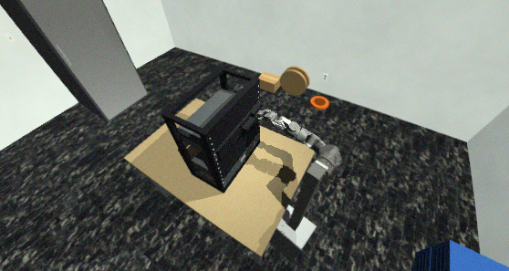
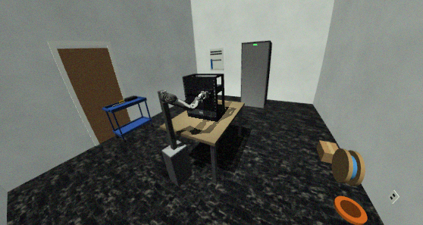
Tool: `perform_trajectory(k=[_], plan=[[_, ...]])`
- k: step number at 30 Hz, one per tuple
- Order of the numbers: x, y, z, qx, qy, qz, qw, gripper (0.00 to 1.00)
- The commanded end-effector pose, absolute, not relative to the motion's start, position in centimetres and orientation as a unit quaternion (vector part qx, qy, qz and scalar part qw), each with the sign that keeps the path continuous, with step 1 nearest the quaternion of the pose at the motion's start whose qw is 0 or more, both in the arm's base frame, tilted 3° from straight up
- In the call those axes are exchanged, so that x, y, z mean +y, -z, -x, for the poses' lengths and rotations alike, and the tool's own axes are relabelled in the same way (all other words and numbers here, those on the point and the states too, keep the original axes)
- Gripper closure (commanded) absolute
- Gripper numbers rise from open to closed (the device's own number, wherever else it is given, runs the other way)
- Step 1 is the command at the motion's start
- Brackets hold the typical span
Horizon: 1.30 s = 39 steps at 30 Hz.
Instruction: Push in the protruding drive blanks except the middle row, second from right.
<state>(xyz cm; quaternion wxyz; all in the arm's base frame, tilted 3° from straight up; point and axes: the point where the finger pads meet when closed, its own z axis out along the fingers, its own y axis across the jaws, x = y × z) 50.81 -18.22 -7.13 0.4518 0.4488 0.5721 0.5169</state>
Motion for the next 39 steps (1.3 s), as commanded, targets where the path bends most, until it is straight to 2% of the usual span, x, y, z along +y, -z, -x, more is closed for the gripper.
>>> perform_trajectory(k=[1, 39], plan=[[-17.52, 6.19, -50.94, 0.569, -0.528, -0.439, 0.453, 1.00], [-17.30, 6.01, -51.21, 0.569, -0.528, -0.439, 0.453, 1.00]])
